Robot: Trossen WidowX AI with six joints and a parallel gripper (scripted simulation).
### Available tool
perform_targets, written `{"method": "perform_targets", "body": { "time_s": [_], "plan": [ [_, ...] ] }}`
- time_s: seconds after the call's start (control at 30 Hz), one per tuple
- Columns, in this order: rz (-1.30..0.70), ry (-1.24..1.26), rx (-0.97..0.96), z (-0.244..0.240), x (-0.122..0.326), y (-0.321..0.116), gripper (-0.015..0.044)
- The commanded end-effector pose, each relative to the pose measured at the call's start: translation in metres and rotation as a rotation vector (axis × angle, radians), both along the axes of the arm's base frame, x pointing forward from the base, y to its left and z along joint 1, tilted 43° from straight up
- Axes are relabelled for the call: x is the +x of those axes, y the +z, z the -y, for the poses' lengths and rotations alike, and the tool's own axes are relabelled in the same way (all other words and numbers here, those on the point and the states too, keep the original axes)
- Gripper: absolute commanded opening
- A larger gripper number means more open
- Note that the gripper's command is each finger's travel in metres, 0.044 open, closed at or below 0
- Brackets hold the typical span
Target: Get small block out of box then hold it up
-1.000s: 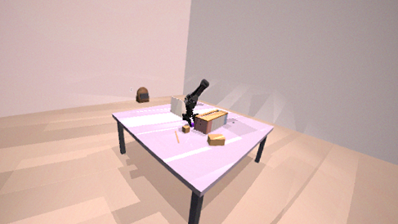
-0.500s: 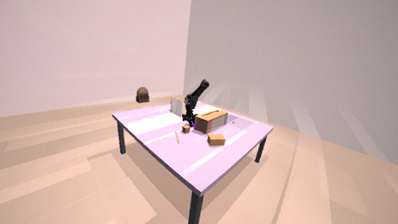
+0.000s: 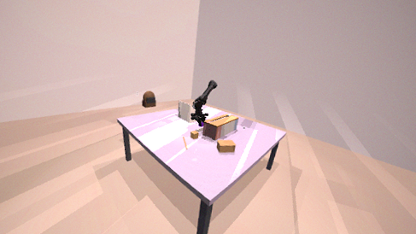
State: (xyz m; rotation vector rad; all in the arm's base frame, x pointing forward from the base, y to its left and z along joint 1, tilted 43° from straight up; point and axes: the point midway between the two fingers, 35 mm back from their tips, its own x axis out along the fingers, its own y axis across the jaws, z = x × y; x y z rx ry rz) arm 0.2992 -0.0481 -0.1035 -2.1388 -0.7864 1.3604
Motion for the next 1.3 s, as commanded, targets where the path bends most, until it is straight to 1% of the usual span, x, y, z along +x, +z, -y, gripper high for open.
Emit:
{"method": "perform_targets", "body": {
  "time_s": [0.0, 0.4, 0.83, 1.27],
  "plan": [
    [-0.010, -0.007, -0.005, 0.004, -0.001, 0.004, 0.0000],
    [-0.170, -0.230, -0.032, 0.040, -0.020, 0.043, 0.0000],
    [-0.336, -0.489, -0.049, 0.069, -0.052, 0.080, 0.0000],
    [-0.344, -0.503, -0.049, 0.070, -0.054, 0.082, 0.0000]
  ]
}}
